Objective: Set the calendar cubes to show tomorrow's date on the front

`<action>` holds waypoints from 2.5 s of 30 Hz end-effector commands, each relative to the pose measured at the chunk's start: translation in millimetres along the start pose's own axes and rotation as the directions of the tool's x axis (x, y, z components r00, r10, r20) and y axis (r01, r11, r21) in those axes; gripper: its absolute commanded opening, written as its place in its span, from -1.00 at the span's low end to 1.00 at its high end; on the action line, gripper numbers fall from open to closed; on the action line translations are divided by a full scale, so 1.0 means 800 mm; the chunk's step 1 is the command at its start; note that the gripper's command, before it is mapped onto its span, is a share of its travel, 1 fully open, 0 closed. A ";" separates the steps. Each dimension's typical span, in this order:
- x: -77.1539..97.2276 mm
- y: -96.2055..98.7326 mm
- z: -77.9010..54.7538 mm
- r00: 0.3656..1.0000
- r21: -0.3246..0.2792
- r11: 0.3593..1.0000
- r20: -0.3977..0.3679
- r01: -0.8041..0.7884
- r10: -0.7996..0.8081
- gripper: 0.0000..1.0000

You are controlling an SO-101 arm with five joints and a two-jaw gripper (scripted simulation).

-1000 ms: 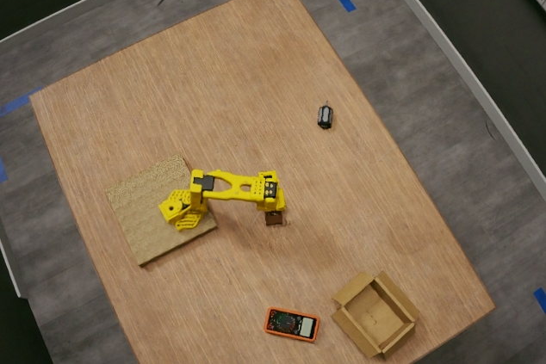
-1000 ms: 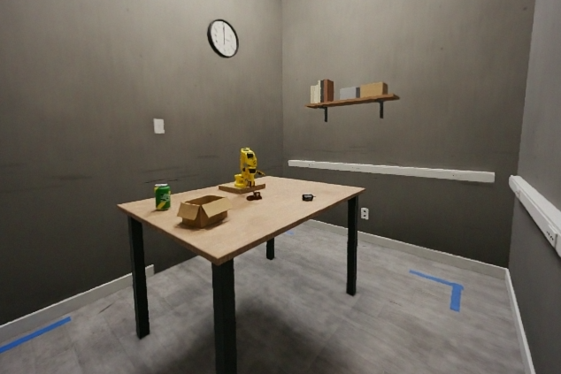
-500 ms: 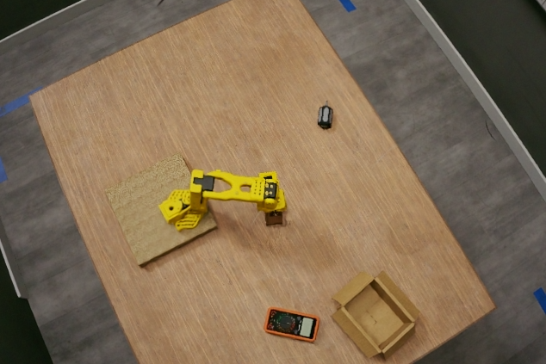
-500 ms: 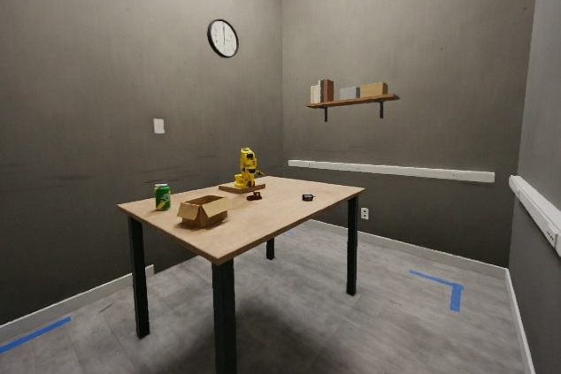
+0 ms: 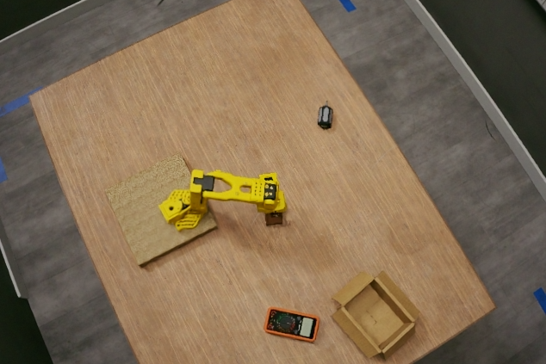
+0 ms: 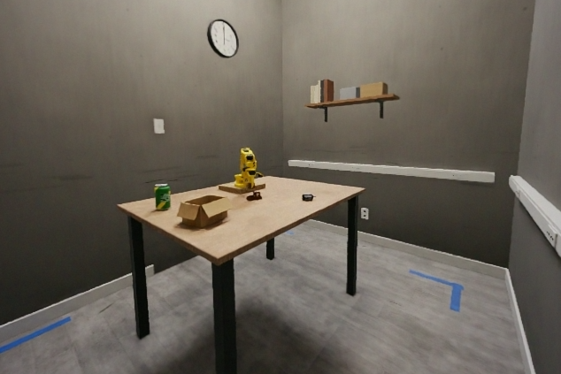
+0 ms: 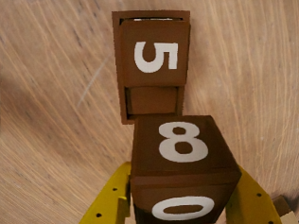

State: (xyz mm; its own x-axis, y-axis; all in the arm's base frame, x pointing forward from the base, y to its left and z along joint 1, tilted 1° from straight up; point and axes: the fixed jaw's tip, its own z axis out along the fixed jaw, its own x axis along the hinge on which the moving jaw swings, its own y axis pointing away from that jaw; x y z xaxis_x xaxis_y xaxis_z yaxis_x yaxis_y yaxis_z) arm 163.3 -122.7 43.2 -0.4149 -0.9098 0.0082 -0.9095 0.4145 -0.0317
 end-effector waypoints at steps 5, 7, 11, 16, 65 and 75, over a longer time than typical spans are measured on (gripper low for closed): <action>0.002 0.004 0.008 1.000 -0.019 1.000 0.005 0.002 -0.001 -1.00; 0.002 0.004 0.008 1.000 -0.019 1.000 0.005 0.002 -0.001 -1.00; 0.001 0.013 0.020 1.000 -0.070 0.998 0.017 0.002 -0.001 -1.00; 0.001 0.013 0.020 1.000 -0.070 0.998 0.017 0.002 -0.001 -1.00; 0.003 0.009 0.020 1.000 -0.070 0.998 0.017 0.007 -0.006 -1.00; 0.004 0.007 0.020 1.000 -0.070 0.998 0.017 0.007 -0.005 -1.00</action>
State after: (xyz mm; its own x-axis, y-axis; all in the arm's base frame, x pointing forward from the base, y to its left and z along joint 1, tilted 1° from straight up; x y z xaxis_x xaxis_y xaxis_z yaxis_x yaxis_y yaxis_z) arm 158.4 -121.8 28.0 -0.4104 -0.9119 -0.0046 -0.9116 0.4102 0.0273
